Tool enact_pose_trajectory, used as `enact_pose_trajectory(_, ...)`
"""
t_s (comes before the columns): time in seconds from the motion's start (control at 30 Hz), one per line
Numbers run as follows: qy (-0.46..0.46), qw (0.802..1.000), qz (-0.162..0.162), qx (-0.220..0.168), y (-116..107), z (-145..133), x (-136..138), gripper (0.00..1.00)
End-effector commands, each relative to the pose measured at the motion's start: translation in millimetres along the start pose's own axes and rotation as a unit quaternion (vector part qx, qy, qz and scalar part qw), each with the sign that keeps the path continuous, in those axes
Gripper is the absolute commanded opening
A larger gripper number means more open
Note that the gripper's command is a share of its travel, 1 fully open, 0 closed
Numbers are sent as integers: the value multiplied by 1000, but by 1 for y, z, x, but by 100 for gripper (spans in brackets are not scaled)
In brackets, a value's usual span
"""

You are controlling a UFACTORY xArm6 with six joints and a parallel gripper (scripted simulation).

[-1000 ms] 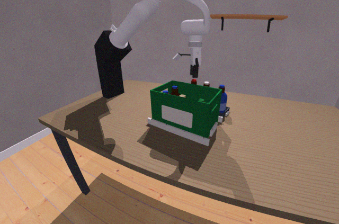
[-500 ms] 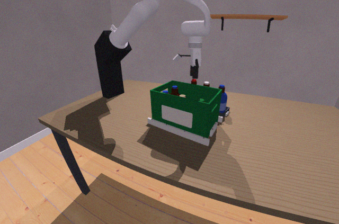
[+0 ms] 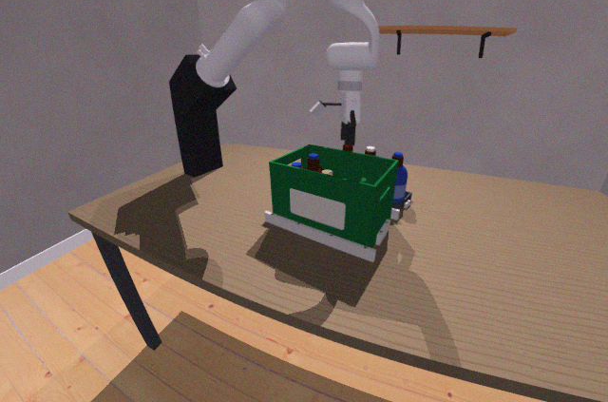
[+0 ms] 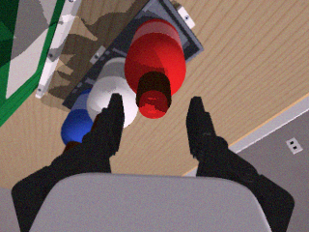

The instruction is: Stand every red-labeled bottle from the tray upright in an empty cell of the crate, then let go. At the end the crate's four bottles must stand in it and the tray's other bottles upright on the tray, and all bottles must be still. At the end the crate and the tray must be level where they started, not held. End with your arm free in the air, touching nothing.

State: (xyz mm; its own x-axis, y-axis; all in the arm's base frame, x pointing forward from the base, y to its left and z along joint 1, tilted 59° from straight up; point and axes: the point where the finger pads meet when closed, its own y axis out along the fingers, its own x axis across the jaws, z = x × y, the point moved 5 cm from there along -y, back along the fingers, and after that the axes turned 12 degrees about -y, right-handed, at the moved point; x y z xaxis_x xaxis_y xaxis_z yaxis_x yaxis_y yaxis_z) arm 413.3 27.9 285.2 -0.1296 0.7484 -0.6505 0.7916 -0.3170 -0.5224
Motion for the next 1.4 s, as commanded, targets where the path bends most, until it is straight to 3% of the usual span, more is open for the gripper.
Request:
enact_pose_trajectory(0.0, 0, 1000, 0, -1, 6, -1, 0, 65)
enact_pose_trajectory(0.6, 0, 1000, 0, -1, 20, -1, 0, 65)
enact_pose_trajectory(1.37, 0, 1000, 0, -1, 22, -1, 0, 65)
